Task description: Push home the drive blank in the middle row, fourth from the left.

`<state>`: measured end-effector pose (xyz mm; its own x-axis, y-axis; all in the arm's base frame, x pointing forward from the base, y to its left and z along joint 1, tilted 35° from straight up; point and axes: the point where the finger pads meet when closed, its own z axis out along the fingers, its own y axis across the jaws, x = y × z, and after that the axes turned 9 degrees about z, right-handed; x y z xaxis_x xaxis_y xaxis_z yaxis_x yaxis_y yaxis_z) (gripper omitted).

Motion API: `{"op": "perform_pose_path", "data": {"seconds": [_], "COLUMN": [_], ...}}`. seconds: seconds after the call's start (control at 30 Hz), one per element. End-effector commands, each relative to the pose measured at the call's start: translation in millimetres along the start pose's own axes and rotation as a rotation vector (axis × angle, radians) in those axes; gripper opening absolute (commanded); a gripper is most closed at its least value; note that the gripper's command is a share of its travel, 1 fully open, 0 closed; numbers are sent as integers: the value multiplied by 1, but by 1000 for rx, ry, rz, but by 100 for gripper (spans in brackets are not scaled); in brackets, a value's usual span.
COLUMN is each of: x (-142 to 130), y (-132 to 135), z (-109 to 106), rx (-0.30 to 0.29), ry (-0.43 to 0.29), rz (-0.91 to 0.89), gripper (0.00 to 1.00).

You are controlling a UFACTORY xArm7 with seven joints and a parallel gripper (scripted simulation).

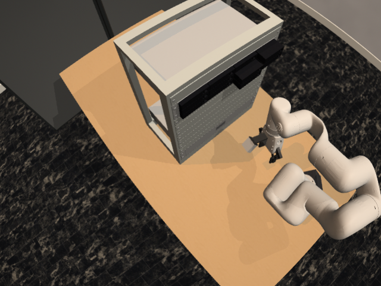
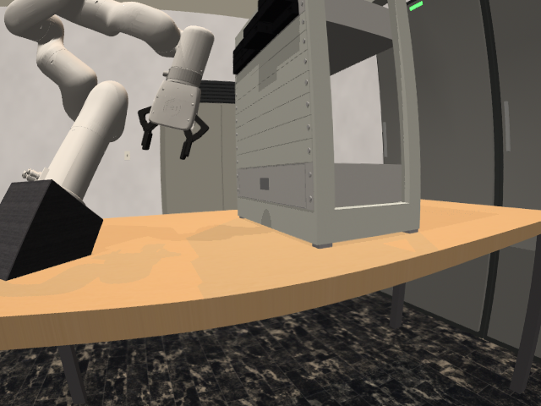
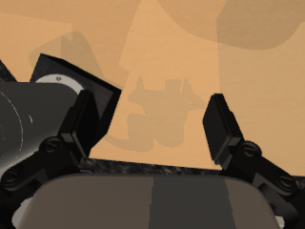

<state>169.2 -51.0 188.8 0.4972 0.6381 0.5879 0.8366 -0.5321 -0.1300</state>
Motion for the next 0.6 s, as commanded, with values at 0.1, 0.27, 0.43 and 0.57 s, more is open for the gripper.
{"op": "perform_pose_path", "data": {"seconds": [0.1,0.27,0.43,0.57], "x": [1,2,5,6], "y": [-3,-4,-5,-5], "z": [-7,-11,-17,-20], "rx": [-6,-6,-5,-3], "ry": [74,123,191,228], "rz": [182,288,429,499], "gripper": [100,100,100,100]}}
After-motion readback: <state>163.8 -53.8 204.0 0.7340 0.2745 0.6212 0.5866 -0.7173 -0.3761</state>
